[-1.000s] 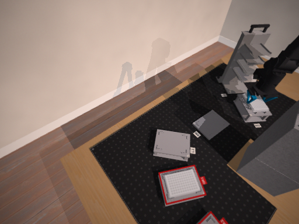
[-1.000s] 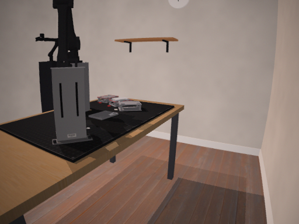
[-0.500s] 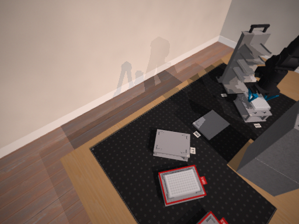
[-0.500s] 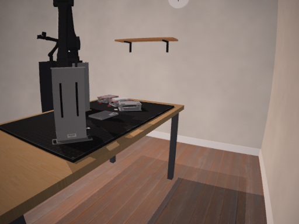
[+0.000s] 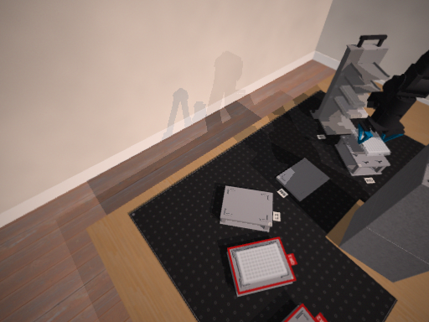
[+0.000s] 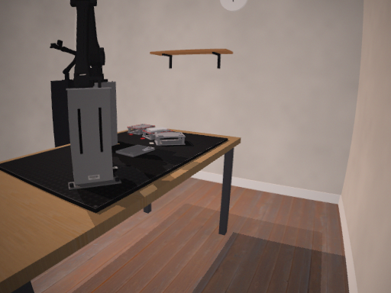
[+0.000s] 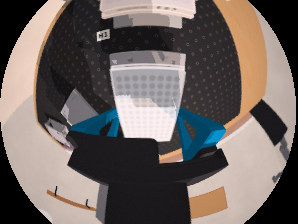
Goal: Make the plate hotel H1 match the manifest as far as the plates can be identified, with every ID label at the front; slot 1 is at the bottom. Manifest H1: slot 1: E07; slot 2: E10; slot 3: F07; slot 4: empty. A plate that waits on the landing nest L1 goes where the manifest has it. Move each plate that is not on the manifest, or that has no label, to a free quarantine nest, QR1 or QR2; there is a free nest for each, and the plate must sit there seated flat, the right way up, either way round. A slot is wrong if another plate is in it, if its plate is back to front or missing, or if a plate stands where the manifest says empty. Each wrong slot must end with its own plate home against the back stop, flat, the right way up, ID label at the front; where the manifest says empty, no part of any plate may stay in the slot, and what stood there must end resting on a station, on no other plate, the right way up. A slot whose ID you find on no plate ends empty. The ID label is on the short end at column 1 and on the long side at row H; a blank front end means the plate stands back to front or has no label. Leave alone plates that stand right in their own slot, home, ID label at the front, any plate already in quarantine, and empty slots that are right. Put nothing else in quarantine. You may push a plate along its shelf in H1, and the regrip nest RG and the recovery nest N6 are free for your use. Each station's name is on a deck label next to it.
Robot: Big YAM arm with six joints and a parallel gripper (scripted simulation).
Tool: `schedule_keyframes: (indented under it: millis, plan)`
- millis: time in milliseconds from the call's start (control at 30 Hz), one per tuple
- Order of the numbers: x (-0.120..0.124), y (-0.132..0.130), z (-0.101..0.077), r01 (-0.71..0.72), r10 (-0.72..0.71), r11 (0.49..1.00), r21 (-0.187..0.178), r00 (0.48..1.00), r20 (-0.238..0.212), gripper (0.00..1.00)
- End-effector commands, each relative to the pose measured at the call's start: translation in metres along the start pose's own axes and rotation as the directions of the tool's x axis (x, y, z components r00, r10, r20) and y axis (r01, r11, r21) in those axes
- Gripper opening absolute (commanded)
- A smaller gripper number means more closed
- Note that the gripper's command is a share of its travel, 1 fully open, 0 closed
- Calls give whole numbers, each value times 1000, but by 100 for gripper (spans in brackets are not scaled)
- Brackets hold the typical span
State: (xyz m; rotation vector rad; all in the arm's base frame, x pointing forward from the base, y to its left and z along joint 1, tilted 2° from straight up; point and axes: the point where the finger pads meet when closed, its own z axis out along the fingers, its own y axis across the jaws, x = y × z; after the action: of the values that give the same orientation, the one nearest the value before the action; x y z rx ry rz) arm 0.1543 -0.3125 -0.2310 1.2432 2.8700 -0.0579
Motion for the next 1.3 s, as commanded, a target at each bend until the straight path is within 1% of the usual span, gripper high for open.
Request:
schedule_keyframes:
  millis: [0,367,400,433,933,967,1000,1267]
  plan:
    - [-4,-3,-13,-4,4,1000,0,1000,17,86]
    - [-4,-2,-21,-4,4,1000,0,1000,17,86]
    - [-7,-3,-23,-4,4,1000,2,1000,24,86]
    - [-4,-2,-23,-4,4,1000,0,1000,17,86]
    - [-5,-2,-36,-3,4,1000,0,1000,18,86]
    - [-7,-2,-38,-4,4,1000,2,1000,23,86]
    - [-5,-2,-38,-3,3,1000,0,1000,18,86]
    - [-5,0,-60,-3,3,1000,0,1000,18,86]
